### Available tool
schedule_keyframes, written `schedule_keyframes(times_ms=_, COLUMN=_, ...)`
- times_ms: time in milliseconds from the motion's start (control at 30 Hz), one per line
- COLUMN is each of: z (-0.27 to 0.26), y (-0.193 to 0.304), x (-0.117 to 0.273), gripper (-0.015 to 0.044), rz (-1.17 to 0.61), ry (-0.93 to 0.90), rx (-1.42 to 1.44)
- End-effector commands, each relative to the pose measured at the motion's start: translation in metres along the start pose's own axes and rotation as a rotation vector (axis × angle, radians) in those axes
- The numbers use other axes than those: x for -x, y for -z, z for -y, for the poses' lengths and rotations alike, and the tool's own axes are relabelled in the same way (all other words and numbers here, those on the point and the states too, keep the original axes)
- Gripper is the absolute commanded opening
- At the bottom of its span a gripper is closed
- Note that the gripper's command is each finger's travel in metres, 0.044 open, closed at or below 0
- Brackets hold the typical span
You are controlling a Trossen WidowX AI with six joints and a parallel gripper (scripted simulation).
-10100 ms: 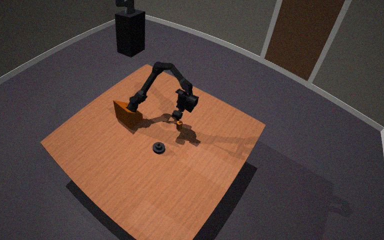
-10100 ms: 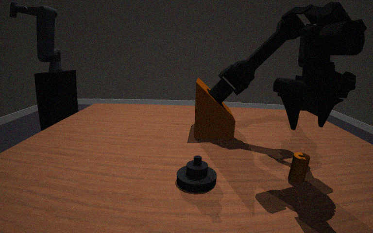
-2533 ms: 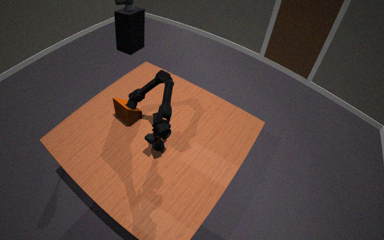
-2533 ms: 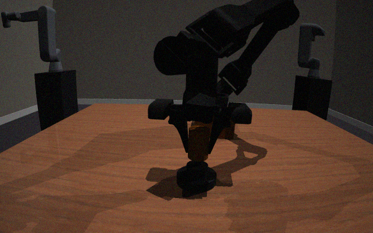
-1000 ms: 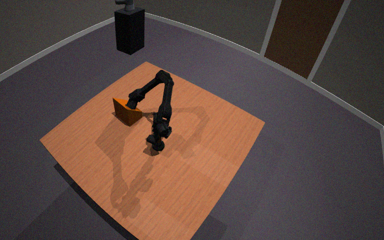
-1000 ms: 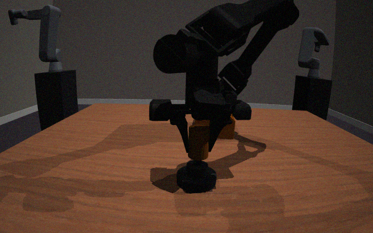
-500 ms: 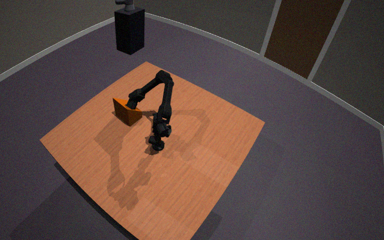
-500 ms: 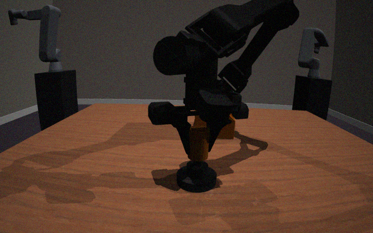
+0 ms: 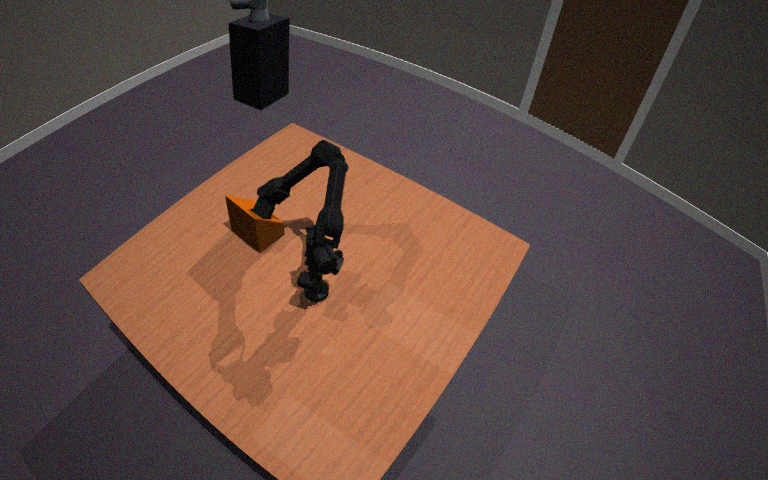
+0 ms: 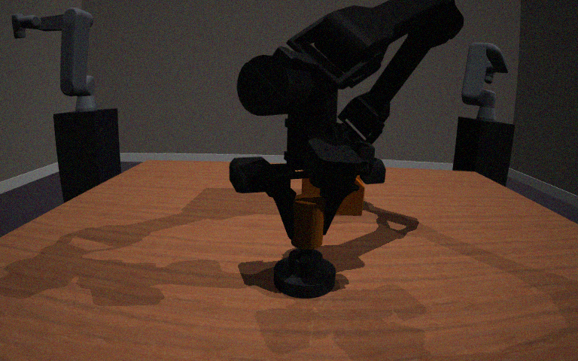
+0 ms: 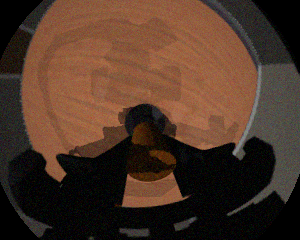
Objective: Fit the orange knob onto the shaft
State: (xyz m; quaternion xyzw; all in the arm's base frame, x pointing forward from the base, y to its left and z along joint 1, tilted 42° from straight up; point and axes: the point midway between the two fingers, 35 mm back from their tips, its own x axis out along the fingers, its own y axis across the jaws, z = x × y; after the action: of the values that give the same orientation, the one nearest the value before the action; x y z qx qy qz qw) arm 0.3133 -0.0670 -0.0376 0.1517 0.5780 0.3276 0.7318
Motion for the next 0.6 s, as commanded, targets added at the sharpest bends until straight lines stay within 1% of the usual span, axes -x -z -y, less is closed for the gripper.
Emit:
schedule_keyframes(times_ms=0, z=-0.0003, y=-0.0013, x=0.0027, gripper=0.0, rz=0.003, ry=0.0, rx=0.016)
schedule_keyframes(times_ms=200, z=-0.0003, y=-0.0006, x=0.0013, gripper=0.0, rz=0.003, ry=0.001, rx=0.206)
schedule_keyframes(times_ms=567, z=0.0002, y=-0.0002, x=-0.0018, gripper=0.0, rz=0.003, ry=0.0, rx=0.216)
